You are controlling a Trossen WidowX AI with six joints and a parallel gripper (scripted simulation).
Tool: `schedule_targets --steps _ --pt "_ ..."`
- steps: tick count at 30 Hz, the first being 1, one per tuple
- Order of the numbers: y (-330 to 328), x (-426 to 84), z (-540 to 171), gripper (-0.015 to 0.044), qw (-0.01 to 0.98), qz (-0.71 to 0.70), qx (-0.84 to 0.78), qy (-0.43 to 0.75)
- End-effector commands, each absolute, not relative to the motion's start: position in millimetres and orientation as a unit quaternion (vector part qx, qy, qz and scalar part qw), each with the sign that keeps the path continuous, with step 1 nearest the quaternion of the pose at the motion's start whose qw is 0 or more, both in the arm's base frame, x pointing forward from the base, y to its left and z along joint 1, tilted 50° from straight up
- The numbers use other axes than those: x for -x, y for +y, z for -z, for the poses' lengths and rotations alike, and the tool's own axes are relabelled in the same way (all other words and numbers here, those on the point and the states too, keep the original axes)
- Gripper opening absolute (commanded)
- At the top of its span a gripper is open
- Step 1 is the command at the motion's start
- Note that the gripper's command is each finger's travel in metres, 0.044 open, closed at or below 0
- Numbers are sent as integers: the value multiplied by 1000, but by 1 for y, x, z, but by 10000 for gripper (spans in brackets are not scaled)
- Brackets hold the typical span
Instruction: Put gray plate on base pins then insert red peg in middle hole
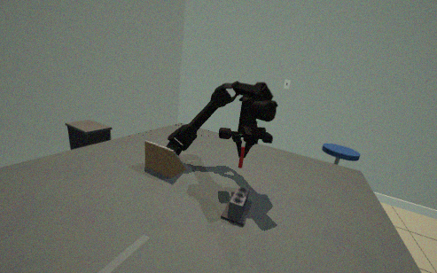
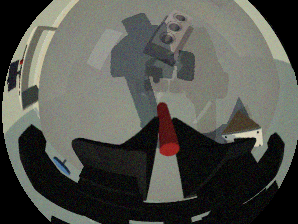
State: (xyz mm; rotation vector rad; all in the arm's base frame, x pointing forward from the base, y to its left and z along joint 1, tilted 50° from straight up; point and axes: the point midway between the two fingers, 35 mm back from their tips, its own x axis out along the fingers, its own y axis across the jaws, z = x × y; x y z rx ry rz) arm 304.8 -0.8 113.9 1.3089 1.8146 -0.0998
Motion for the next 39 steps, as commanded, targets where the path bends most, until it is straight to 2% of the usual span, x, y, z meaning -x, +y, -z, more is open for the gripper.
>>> schedule_targets --steps 1,39 --pt "-7 -311 -107 0 437 40 -523 731" --pt "-62 -371 -17 0 413 41 -529 740"
